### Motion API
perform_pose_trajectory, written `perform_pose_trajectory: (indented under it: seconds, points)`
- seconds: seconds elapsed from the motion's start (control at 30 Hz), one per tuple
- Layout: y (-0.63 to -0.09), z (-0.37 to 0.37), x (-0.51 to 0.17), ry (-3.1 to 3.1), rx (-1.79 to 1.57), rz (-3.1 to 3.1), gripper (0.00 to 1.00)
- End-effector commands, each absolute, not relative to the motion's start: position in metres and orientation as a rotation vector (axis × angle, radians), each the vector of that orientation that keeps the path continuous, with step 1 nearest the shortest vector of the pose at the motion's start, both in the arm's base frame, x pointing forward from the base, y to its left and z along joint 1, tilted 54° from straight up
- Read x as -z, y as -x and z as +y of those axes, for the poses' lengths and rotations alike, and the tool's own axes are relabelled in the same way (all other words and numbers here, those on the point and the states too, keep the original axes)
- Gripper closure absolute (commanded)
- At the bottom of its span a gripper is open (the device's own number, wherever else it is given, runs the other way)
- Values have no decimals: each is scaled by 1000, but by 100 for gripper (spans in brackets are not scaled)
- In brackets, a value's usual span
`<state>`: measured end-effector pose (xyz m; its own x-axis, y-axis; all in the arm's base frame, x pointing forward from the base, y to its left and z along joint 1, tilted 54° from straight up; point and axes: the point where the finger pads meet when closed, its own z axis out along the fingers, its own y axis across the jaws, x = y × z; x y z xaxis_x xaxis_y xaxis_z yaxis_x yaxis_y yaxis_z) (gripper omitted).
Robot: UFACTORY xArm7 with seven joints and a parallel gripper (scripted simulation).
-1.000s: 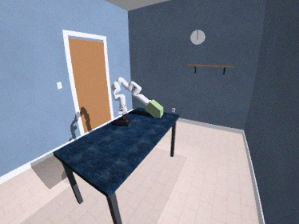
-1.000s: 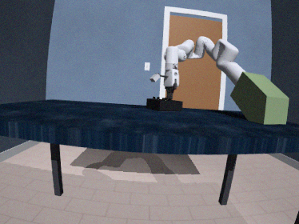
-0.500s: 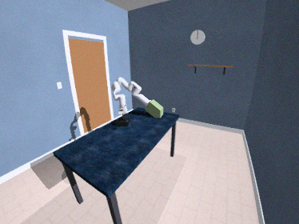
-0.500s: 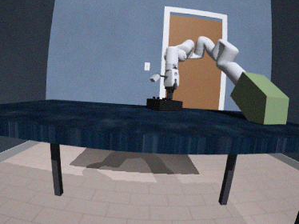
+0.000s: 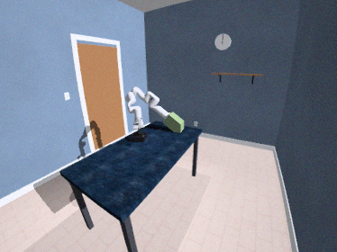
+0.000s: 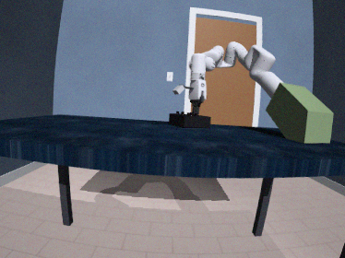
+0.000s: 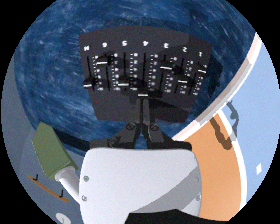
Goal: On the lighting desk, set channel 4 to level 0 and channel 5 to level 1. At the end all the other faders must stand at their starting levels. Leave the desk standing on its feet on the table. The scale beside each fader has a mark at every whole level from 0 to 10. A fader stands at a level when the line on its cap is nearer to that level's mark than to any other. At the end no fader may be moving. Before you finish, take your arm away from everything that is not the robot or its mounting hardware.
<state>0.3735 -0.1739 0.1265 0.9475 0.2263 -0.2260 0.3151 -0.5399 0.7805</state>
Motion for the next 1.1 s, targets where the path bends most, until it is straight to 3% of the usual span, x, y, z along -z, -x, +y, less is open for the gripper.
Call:
perform_pose_trajectory:
  seconds: [0.0,1.07]
  points:
    - [-375,-172,-127,-2162,117,384,100]
    - [-384,-170,-125,-2162,117,384,100]
